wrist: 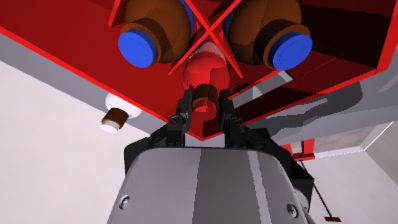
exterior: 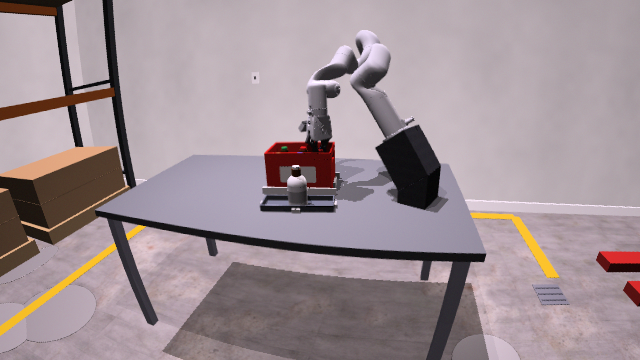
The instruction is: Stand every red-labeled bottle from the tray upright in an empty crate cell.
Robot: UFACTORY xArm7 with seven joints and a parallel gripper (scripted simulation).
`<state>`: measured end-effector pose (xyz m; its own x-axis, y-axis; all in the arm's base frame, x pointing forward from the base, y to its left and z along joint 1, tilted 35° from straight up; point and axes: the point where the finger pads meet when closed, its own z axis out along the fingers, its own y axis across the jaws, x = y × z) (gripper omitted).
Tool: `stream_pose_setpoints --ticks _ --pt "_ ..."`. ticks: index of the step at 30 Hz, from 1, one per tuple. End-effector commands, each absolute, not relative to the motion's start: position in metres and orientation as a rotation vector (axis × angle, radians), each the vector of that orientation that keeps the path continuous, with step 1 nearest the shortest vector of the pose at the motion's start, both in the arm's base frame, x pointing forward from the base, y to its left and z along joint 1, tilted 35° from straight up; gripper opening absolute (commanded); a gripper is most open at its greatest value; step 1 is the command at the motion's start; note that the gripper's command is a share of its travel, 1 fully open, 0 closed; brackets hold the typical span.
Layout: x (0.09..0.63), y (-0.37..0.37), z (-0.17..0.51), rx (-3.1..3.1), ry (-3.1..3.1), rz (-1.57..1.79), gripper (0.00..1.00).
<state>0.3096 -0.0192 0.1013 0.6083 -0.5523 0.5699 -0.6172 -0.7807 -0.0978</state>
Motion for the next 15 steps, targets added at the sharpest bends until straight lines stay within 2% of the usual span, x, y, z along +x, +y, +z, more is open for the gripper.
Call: stream_pose_setpoints --ticks 1,15 --pt "0.3106 -0.0192 0.1006 2.719 -0.991 0.909 0.0" --pt "0.3135 -0.0208 0.0958 2.719 -0.991 0.909 0.0"
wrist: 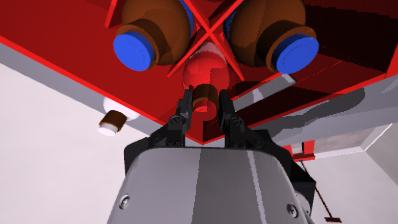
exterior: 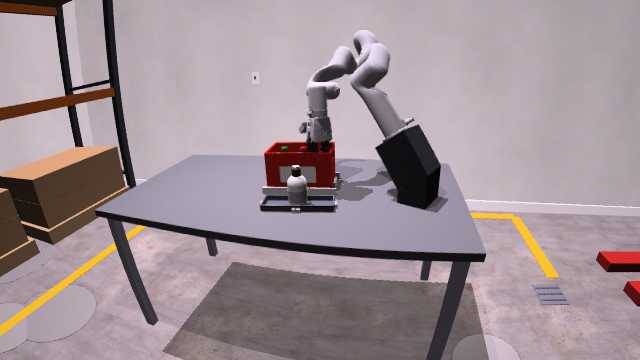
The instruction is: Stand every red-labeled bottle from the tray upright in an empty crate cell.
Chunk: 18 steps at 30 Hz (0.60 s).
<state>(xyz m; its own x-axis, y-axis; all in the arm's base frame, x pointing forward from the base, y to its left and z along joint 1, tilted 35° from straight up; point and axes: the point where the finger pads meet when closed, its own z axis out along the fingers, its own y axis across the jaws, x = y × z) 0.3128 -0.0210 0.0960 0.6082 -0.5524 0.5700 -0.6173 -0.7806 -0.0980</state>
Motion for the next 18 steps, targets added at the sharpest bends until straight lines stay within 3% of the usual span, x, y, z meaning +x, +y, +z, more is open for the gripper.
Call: stream_pose_setpoints --ticks 1,18 --pt "0.3135 -0.0208 0.0958 2.719 -0.991 0.909 0.0" --pt "0.315 -0.0217 0.0933 2.719 -0.991 0.909 0.0"
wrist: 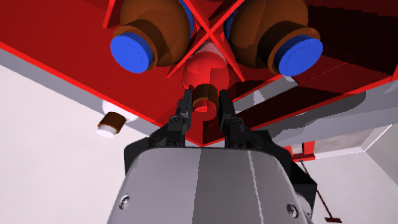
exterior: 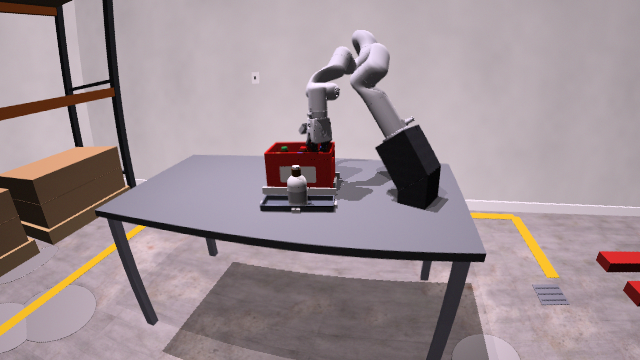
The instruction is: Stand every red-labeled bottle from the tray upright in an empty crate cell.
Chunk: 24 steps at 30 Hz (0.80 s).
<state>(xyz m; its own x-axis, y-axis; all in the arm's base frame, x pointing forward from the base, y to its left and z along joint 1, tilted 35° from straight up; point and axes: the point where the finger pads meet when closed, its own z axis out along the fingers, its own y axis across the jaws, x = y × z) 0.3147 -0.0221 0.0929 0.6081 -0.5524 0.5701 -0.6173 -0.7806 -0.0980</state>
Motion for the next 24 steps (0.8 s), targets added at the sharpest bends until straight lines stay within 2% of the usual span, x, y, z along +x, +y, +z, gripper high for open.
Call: stream_pose_setpoints --ticks 1,18,19,24 --pt "0.315 -0.0217 0.0932 2.719 -0.991 0.909 0.0" --pt "0.3151 -0.0217 0.0931 2.719 -0.991 0.909 0.0" --pt "0.3151 -0.0217 0.0931 2.719 -0.991 0.909 0.65" --pt "0.3151 -0.0217 0.0931 2.719 -0.991 0.909 0.65"
